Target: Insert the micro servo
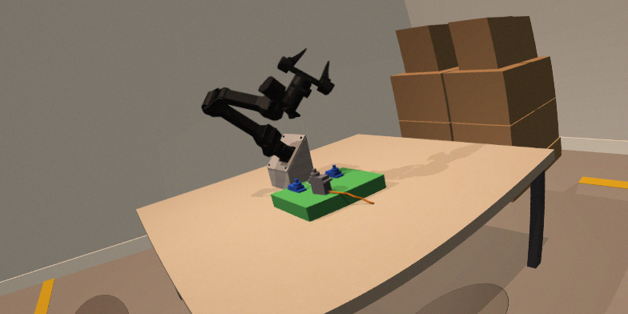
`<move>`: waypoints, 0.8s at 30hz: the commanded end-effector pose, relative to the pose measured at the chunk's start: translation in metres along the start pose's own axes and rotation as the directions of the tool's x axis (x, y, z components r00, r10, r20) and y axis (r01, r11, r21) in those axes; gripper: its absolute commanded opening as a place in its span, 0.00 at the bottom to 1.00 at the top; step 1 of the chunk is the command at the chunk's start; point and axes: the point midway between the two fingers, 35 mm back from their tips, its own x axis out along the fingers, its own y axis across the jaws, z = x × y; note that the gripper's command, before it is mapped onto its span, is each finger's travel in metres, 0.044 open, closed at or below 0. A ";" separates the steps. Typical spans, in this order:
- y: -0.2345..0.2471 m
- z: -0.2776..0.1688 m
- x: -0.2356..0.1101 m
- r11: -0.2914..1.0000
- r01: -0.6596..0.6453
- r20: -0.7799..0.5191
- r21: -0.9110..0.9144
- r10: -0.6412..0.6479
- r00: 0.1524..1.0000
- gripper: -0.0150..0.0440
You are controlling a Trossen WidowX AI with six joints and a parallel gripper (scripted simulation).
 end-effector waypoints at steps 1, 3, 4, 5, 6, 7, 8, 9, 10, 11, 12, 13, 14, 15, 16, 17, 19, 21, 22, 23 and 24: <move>0.000 0.000 0.000 1.000 -0.002 -0.002 0.005 0.002 1.000 0.98; 0.003 -0.003 0.000 0.999 -0.011 -0.012 0.030 0.011 1.000 1.00; 0.004 -0.004 0.000 0.999 -0.018 -0.020 0.051 0.019 1.000 1.00; 0.006 -0.007 0.001 0.997 -0.026 -0.030 0.076 0.028 0.999 1.00; 0.009 -0.009 0.001 0.994 -0.035 -0.041 0.105 0.039 0.998 1.00; 0.012 -0.011 0.001 0.990 -0.044 -0.052 0.136 0.052 0.997 1.00; 0.014 -0.014 0.001 0.985 -0.053 -0.063 0.164 0.064 0.996 1.00; 0.017 -0.016 0.001 0.979 -0.061 -0.074 0.195 0.077 0.994 1.00; 0.020 -0.019 0.001 0.972 -0.069 -0.084 0.225 0.090 0.992 1.00; 0.023 -0.021 0.001 0.964 -0.076 -0.094 0.255 0.103 0.990 1.00; 0.026 -0.023 0.001 0.955 -0.083 -0.104 0.285 0.117 0.988 1.00; 0.029 -0.025 0.000 0.945 -0.089 -0.114 0.315 0.131 0.985 1.00; 0.032 -0.027 0.000 0.934 -0.095 -0.123 0.344 0.145 0.982 1.00; 0.035 -0.030 0.000 0.922 -0.100 -0.133 0.373 0.160 0.978 1.00; 0.038 -0.032 0.000 0.910 -0.105 -0.141 0.402 0.175 0.974 1.00; 0.041 -0.033 -0.001 0.896 -0.109 -0.150 0.430 0.190 0.970 1.00; 0.047 -0.037 -0.002 0.866 -0.115 -0.165 0.486 0.220 0.961 1.00; 0.053 -0.041 -0.003 0.834 -0.119 -0.180 0.539 0.252 0.951 1.00; 0.056 -0.042 -0.004 0.816 -0.120 -0.186 0.565 0.268 0.945 1.00; 0.060 -0.044 -0.004 0.798 -0.120 -0.193 0.591 0.284 0.939 1.00; 0.063 -0.045 -0.005 0.779 -0.120 -0.199 0.615 0.300 0.933 1.00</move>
